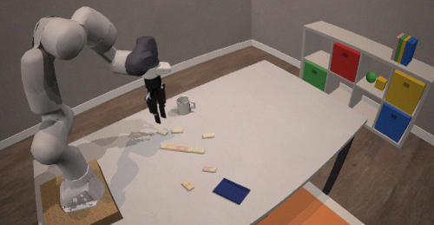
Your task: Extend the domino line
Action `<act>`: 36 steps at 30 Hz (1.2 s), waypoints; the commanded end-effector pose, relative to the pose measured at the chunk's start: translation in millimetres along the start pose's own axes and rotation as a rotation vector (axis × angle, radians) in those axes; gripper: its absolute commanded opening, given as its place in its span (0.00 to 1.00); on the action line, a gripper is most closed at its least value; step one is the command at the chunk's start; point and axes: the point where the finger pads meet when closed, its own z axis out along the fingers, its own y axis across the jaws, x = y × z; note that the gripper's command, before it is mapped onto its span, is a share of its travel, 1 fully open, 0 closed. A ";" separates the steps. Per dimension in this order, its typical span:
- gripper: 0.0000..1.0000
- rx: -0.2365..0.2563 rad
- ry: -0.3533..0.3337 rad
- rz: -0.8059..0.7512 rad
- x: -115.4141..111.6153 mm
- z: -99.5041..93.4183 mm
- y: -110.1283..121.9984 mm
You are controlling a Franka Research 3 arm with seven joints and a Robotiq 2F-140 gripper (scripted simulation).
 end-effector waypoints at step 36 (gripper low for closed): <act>0.33 0.000 0.005 0.021 1.8 36.7 -1.8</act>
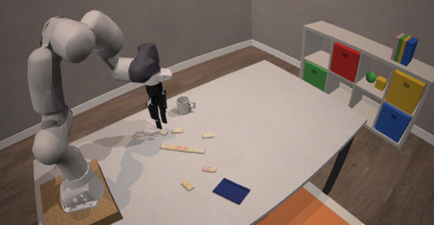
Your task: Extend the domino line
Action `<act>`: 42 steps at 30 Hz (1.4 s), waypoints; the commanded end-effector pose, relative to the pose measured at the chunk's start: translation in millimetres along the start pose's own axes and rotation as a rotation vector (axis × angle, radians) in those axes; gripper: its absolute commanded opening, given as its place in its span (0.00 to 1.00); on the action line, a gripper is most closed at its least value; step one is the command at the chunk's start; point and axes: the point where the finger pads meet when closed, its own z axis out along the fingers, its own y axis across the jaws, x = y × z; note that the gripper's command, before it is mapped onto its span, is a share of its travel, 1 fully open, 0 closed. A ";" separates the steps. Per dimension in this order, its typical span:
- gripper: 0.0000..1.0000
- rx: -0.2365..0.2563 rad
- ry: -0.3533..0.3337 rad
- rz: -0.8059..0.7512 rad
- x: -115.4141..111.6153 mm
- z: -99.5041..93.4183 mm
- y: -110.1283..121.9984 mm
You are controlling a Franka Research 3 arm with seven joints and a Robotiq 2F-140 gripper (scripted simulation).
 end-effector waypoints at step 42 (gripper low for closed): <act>0.33 0.009 0.004 0.020 1.0 39.7 -5.2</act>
